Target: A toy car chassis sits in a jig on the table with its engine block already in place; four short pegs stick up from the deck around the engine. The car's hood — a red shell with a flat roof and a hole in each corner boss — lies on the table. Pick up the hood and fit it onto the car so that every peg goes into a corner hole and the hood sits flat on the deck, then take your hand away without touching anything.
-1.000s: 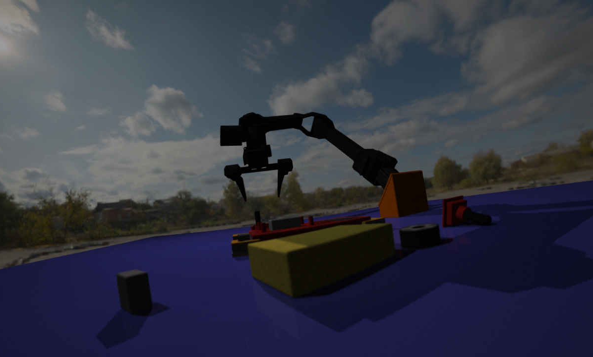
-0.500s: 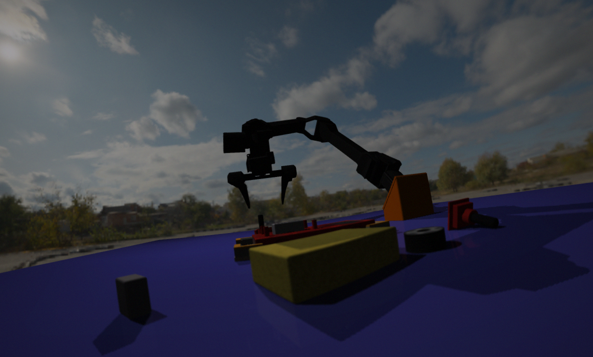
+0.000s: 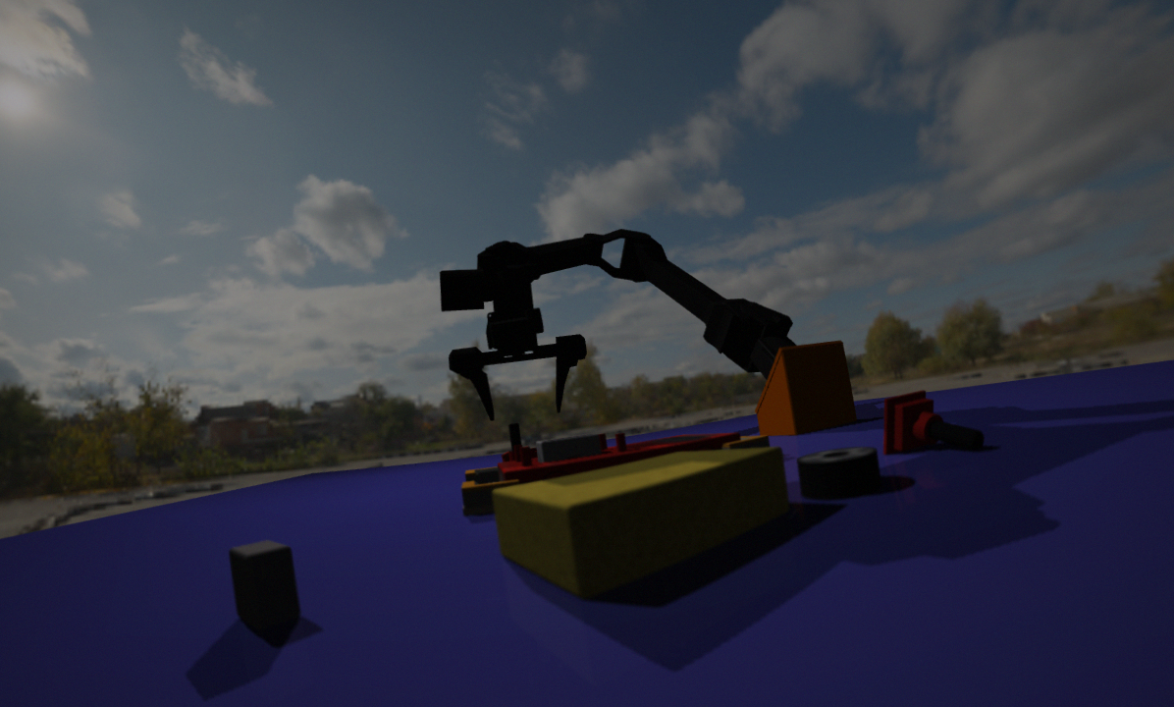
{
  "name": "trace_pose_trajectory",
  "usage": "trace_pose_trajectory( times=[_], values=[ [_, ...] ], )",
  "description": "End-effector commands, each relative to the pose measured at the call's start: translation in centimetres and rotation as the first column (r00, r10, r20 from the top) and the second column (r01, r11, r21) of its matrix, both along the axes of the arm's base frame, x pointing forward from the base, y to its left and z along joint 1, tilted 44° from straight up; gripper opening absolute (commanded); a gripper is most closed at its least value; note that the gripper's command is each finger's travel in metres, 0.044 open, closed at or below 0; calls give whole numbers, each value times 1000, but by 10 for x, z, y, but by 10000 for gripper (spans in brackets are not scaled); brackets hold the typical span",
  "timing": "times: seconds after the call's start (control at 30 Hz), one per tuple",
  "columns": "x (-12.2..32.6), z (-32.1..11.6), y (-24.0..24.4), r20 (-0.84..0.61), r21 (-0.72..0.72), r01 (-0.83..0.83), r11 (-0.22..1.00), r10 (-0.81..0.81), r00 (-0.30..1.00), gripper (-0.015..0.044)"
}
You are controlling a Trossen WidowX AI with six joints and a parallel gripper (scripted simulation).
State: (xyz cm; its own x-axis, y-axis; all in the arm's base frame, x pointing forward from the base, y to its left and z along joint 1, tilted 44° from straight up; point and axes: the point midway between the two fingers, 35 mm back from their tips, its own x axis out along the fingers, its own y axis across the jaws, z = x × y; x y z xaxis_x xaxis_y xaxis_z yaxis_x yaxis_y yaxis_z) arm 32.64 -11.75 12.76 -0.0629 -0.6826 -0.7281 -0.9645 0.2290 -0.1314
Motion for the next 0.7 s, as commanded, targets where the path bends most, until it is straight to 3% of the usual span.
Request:
trace_pose_trajectory(
  times=[0.0,0.67],
  values=[
    [-1,-4,-3,-8,-3,-3,1000,3,1000,440],
    [-2,-16,-15,-8,-5,-3,1000,3,1000,440]
  ],
)
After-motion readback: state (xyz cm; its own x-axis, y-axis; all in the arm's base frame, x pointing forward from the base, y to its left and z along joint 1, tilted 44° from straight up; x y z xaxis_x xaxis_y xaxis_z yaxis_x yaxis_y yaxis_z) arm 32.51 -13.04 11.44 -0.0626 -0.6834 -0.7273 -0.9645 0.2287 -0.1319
